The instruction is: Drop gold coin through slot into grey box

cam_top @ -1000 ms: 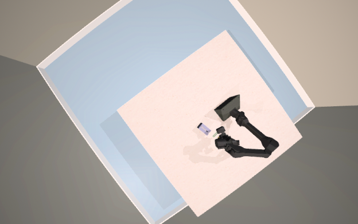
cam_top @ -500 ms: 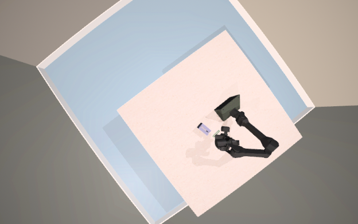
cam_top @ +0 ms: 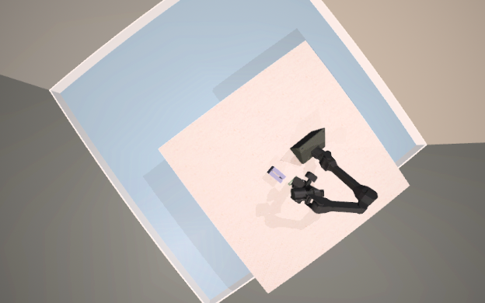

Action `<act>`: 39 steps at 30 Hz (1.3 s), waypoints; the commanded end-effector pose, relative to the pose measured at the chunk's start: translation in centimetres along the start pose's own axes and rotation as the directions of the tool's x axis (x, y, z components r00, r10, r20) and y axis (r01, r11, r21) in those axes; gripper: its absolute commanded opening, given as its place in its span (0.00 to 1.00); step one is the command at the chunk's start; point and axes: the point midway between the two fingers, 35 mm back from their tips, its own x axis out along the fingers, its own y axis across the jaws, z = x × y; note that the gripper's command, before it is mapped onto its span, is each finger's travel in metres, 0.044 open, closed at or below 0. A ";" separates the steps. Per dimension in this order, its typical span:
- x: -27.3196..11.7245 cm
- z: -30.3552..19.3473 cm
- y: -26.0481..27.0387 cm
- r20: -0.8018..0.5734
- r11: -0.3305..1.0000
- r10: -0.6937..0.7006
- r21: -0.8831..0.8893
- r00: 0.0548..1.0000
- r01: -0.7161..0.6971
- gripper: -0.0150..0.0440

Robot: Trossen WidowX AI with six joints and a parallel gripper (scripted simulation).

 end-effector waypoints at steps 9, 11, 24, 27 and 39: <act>-0.1 0.8 0.3 0.003 0.996 -0.004 0.084 1.000 0.003 0.25; -0.2 1.3 0.5 0.004 0.996 -0.004 0.084 1.000 0.003 0.25; -0.4 4.2 1.5 0.006 0.996 -0.003 0.084 1.000 0.003 0.25; -0.5 5.0 1.7 0.007 0.997 -0.003 0.083 1.000 0.002 0.25; -0.5 7.9 2.3 0.009 0.997 -0.003 0.082 1.000 0.002 0.25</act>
